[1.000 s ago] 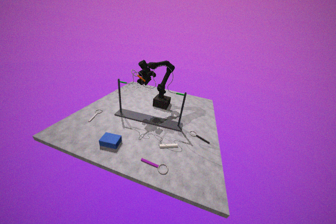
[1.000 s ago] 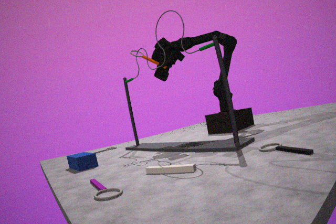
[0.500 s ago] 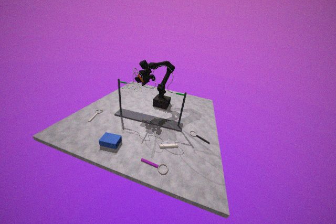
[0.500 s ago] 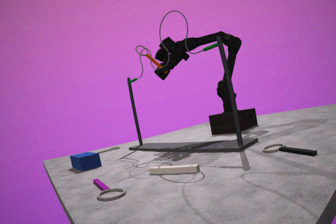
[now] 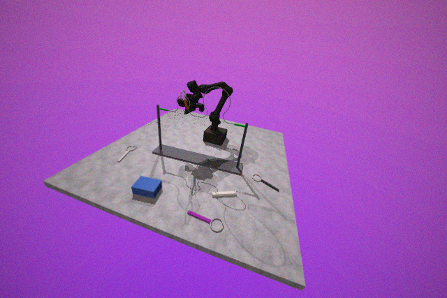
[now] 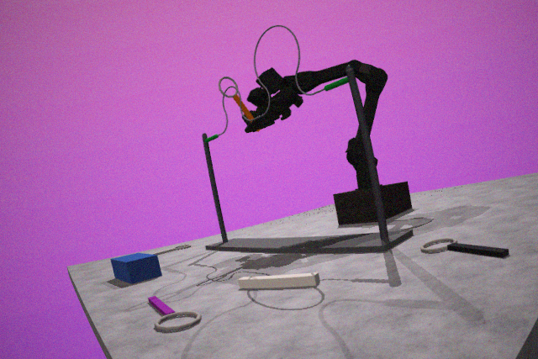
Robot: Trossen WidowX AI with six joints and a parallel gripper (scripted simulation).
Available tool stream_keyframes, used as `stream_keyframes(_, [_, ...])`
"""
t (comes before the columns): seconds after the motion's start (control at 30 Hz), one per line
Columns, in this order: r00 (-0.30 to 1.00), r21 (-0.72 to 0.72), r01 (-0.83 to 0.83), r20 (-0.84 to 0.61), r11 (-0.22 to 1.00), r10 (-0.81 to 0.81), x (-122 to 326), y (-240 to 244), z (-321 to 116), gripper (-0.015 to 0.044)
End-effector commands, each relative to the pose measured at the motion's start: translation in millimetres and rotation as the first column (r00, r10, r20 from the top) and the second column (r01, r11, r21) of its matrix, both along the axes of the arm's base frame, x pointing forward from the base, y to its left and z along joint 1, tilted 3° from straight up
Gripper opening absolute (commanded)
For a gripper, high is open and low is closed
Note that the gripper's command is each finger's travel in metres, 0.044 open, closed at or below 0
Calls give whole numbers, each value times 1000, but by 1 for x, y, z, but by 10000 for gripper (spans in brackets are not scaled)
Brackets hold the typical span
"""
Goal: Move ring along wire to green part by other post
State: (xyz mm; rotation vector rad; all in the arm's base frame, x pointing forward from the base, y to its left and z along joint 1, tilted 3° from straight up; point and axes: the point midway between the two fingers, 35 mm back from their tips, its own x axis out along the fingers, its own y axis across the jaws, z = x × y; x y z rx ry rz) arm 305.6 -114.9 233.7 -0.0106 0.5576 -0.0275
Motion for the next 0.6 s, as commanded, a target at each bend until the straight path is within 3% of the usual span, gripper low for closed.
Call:
stream_keyframes(0.0, [1000, -118, -1, 4, 993, 2, 0, -8, -2, -150])
stream_keyframes(0.57, [999, -501, 0, 33, 865, 19, 2, -35, 6, -150])
